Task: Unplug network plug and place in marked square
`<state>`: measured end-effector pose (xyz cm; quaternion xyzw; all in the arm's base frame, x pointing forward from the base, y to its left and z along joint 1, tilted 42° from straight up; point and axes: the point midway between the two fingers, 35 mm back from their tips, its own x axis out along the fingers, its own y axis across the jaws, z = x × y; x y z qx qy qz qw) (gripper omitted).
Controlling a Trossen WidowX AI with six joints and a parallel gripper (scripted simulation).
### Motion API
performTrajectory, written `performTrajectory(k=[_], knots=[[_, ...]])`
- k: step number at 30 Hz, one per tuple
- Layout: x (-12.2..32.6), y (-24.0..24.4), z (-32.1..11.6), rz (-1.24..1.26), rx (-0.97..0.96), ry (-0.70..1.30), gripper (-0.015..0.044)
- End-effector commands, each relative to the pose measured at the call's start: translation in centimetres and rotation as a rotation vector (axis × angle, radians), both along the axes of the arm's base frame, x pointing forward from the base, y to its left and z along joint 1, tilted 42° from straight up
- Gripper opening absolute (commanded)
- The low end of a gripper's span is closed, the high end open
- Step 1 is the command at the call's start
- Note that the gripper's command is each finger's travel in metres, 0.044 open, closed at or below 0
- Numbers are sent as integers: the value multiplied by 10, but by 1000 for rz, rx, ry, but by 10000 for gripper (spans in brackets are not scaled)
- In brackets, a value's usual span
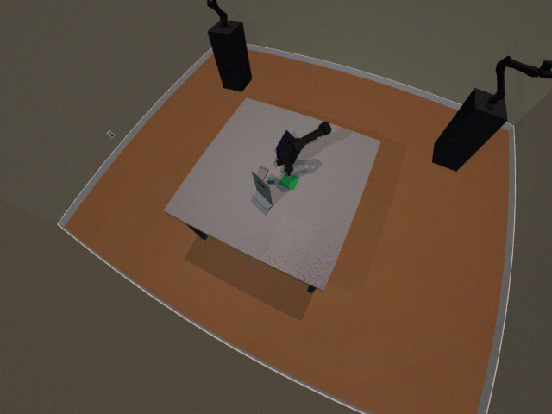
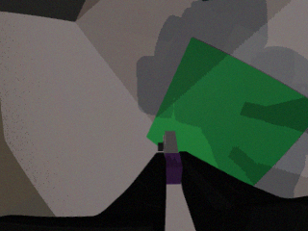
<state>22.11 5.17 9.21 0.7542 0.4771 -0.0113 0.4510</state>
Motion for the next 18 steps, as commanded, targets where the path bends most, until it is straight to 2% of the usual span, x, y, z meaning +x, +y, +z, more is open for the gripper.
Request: performTrajectory(k=[1,18], knots=[[-1,3,0,15,5,-4,0],[1,12,-14,19,-4,2,0]])
